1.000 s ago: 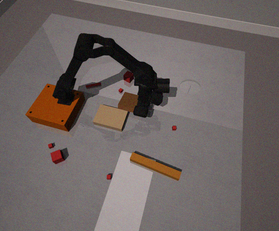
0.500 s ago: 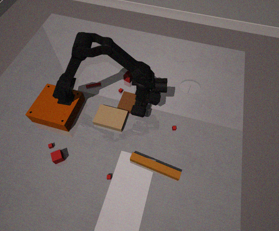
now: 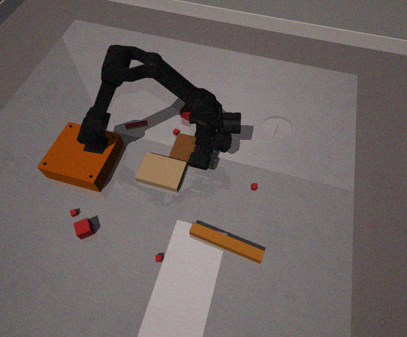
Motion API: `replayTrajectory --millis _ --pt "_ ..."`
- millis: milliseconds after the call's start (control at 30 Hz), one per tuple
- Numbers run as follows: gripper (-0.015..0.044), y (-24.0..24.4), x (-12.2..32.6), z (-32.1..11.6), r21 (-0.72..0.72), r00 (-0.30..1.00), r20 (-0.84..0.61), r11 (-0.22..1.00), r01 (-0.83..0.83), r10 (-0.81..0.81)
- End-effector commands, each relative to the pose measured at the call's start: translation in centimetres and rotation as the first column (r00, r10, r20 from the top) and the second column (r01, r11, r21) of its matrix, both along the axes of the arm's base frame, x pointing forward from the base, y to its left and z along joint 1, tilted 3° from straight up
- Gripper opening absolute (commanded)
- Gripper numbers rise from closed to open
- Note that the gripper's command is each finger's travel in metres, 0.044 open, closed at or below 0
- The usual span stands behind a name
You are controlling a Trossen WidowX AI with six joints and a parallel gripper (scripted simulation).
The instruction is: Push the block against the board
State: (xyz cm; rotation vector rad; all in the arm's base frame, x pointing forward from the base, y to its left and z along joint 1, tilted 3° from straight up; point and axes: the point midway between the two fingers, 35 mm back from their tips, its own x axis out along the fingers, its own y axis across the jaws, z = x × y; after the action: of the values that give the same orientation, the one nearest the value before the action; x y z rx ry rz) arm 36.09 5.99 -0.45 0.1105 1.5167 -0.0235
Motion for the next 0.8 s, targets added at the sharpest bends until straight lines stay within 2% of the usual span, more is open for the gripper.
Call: replayTrajectory --millis 0,767 --pt "0.0000 0.0 -0.7 -0.2 -0.001 1.000 -0.011 1.000 0.006 -0.006" --pt "0.0000 0.1 -2.2 -0.3 -0.001 1.000 -0.012 1.000 0.006 -0.006"
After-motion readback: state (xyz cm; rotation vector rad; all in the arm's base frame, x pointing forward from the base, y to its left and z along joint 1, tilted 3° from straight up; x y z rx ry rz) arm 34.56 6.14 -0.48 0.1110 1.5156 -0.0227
